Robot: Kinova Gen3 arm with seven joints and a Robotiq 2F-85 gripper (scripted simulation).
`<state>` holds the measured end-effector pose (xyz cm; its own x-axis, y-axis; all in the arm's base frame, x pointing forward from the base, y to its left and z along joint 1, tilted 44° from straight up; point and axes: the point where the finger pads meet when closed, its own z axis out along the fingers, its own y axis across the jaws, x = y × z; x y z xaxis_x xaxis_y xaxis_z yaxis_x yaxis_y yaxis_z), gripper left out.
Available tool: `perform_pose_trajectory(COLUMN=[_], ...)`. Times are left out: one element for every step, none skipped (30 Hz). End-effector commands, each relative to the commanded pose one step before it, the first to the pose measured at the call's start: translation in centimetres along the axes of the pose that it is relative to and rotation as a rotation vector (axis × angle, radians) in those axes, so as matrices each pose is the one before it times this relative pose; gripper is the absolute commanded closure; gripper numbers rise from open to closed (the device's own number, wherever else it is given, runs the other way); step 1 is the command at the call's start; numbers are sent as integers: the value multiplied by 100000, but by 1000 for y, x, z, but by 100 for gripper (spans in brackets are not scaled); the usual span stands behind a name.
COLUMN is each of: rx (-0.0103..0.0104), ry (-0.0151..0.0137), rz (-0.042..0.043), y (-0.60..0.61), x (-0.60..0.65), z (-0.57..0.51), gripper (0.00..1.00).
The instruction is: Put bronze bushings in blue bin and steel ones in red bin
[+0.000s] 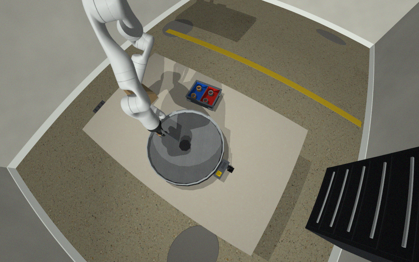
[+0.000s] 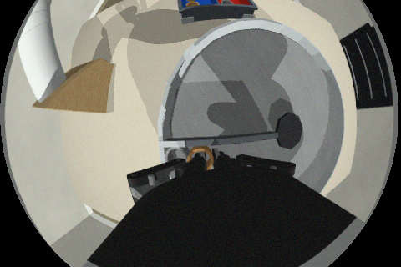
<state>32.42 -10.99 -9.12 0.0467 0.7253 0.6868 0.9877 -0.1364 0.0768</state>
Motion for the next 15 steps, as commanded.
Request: perform_pose_trajectory(rx=[-132, 0, 0, 3, 0, 0, 0, 0, 0, 0, 0, 0, 0, 0, 0], ry=[-159, 0, 0, 7, -1, -1, -1, -1, 0, 0, 0, -1, -1, -1, -1], rz=[14, 0, 0, -2, 0, 0, 0, 0, 0, 0, 0, 0, 0, 0, 0], y=[33, 0, 0, 2, 0, 0, 0, 0, 0, 0, 0, 0, 0, 0, 0], x=[-51, 0, 0, 2, 0, 0, 0, 0, 0, 0, 0, 0, 0, 0, 0], z=[-86, 0, 0, -55, -61, -61, -61, -61, 0, 0, 0, -61, -61, -61, -61], gripper=[100, 100, 100, 100, 100, 100, 100, 100, 100, 100, 100, 100, 100, 100, 100])
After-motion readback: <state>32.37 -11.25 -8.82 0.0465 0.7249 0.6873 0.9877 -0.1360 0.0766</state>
